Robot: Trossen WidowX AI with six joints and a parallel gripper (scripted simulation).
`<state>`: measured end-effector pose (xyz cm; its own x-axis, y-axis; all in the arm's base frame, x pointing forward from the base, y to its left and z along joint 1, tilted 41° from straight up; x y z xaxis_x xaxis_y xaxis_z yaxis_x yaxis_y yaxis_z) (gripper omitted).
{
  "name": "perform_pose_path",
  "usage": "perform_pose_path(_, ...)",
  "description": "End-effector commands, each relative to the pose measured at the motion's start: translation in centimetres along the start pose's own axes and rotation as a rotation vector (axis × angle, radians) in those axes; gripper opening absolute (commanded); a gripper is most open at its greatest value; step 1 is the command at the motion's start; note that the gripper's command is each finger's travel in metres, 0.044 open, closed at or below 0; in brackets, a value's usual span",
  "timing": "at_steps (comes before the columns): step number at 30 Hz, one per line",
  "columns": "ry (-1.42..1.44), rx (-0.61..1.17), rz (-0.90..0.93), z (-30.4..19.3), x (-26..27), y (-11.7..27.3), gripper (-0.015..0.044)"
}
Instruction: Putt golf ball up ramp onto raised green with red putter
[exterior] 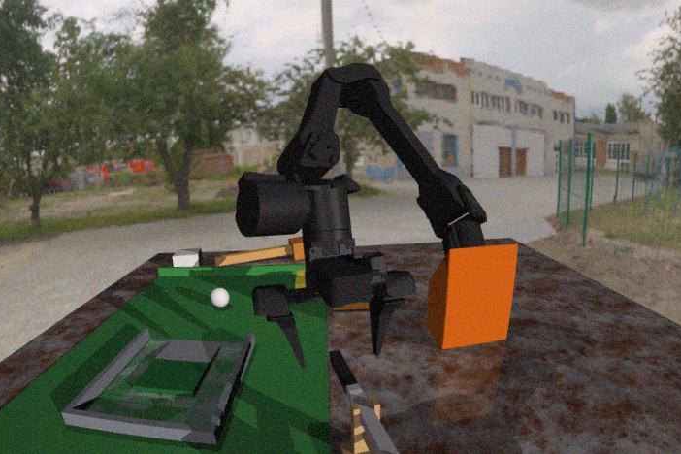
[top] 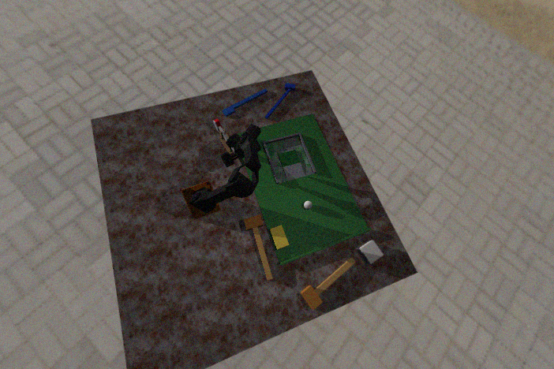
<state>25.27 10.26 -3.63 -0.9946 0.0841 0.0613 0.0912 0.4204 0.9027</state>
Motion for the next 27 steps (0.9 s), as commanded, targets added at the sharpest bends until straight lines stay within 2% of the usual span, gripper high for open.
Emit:
perform_pose_path(1, 0.008, 0.008, 0.001, -0.2, 0.1, -1.0, 0.044)
perform_pose_path(4, 0.008, 0.008, 0.001, -0.6, 0.1, -2.3, 0.044)
perform_pose_path(27, 0.008, 0.009, 0.001, -1.3, 0.1, -4.6, 0.044)
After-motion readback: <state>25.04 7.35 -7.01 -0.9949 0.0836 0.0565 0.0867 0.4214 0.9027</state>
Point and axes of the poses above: the point midway between the two fingers, 35 mm back from their tips, its own y axis back along the fingers, its own x axis across the jaws, z = x × y, the point moved 9 cm from there along y, back along the fingers, and after that the axes turned 6 degrees about -y, right-handed, at the moved point
